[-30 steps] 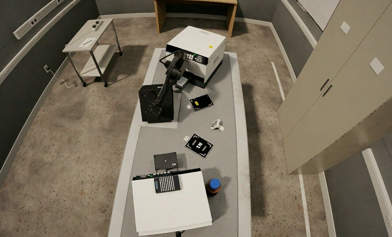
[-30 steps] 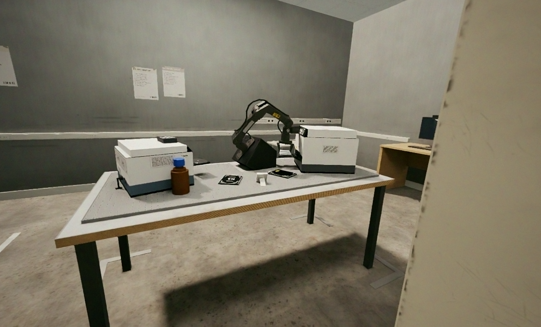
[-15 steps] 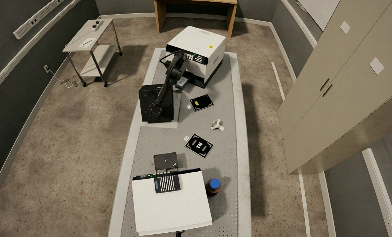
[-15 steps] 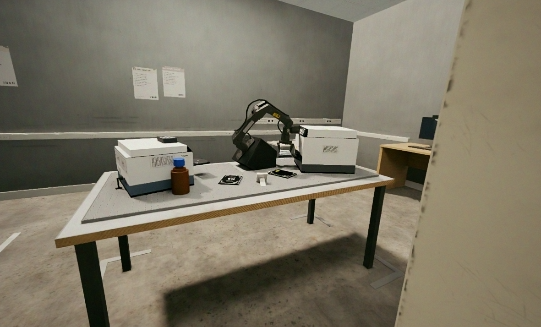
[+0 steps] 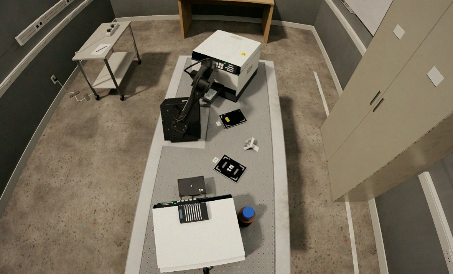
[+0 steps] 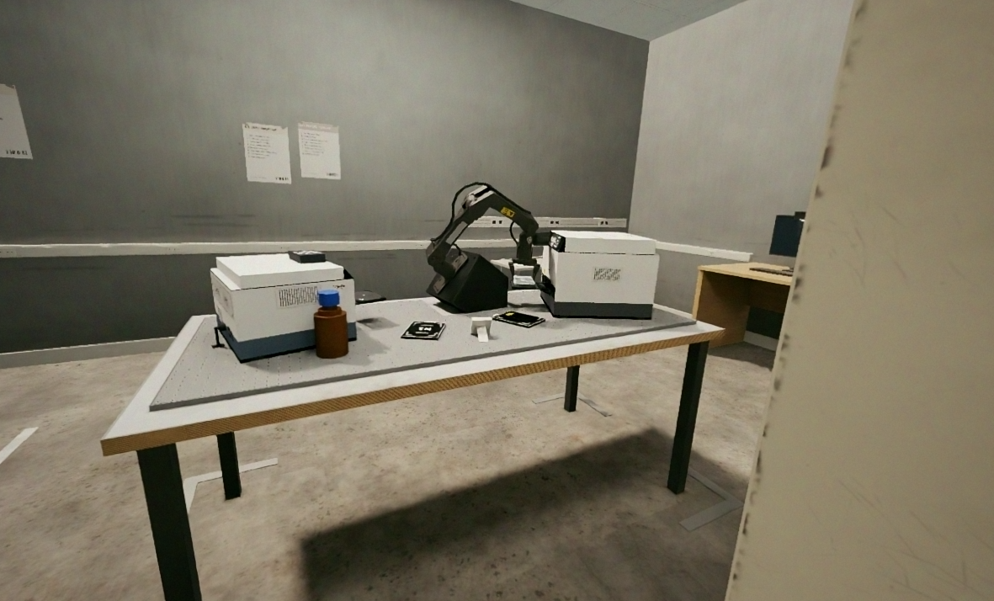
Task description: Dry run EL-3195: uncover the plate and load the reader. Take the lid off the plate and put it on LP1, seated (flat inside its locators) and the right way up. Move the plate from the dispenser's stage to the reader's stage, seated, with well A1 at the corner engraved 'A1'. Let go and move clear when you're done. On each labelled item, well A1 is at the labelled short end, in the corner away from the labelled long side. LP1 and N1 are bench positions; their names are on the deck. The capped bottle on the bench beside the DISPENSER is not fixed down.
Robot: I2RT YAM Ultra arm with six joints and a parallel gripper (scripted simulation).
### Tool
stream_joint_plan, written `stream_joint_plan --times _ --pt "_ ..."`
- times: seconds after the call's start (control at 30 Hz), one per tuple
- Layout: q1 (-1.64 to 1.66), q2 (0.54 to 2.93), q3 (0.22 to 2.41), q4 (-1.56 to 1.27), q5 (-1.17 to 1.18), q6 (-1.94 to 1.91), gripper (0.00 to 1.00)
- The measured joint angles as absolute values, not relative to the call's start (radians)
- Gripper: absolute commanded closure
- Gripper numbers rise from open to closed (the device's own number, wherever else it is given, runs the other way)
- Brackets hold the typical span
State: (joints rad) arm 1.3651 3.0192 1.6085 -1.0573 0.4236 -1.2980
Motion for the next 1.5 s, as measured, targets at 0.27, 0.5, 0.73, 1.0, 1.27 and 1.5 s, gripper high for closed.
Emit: stream_joint_plan --times 0.27,0.5,0.73,1.0,1.27,1.5 --pt "1.365 3.019 1.608 -1.057 0.424 -1.298 0.14" --pt "1.365 3.007 1.603 -1.06 0.424 -1.299 0.14" --pt "1.365 3.007 1.597 -1.054 0.424 -1.301 0.14" --pt "1.365 3.009 1.59 -1.042 0.424 -1.304 0.14" --pt "1.361 3.01 1.583 -1.031 0.427 -1.306 0.14" --pt "1.36 3.013 1.577 -1.022 0.429 -1.308 0.14"
